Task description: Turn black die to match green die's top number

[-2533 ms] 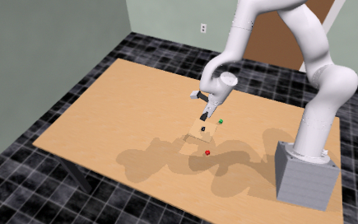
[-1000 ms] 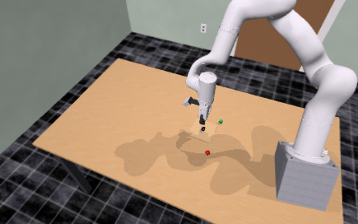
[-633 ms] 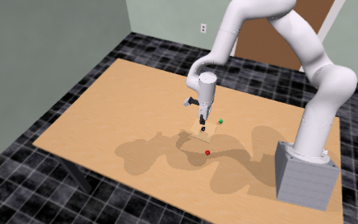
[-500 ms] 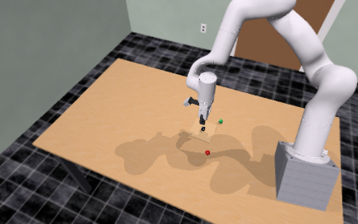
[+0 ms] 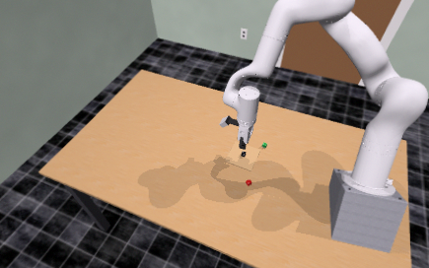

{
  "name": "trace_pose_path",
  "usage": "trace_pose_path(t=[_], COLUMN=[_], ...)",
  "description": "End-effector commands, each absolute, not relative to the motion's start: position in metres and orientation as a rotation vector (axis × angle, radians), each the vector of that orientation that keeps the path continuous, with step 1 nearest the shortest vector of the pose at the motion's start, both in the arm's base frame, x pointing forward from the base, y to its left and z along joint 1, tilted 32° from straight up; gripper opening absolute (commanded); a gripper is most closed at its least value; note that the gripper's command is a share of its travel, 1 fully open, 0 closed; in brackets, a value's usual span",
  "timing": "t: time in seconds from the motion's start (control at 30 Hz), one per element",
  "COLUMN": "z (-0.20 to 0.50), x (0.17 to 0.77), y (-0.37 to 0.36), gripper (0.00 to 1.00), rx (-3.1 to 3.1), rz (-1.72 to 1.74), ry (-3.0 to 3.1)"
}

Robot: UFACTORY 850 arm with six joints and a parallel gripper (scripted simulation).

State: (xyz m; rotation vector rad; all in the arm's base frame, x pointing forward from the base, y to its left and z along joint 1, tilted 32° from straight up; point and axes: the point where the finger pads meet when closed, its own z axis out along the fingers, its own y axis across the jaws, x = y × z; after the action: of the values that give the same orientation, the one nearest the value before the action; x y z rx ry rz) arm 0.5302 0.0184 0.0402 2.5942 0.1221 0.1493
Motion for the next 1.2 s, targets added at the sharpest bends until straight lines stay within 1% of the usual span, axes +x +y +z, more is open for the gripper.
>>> trace_pose_path(t=[0.0, 0.47, 1.17], z=[0.041, 0.037, 0.011], x=[0.531, 0.532, 0.537], y=[0.019, 0.016, 0.000], gripper=[0.36, 0.36, 0.36], rx=[2.594, 2.589, 2.589], rz=[0.152, 0.157, 0.157], ry=[0.122, 0.121, 0.121])
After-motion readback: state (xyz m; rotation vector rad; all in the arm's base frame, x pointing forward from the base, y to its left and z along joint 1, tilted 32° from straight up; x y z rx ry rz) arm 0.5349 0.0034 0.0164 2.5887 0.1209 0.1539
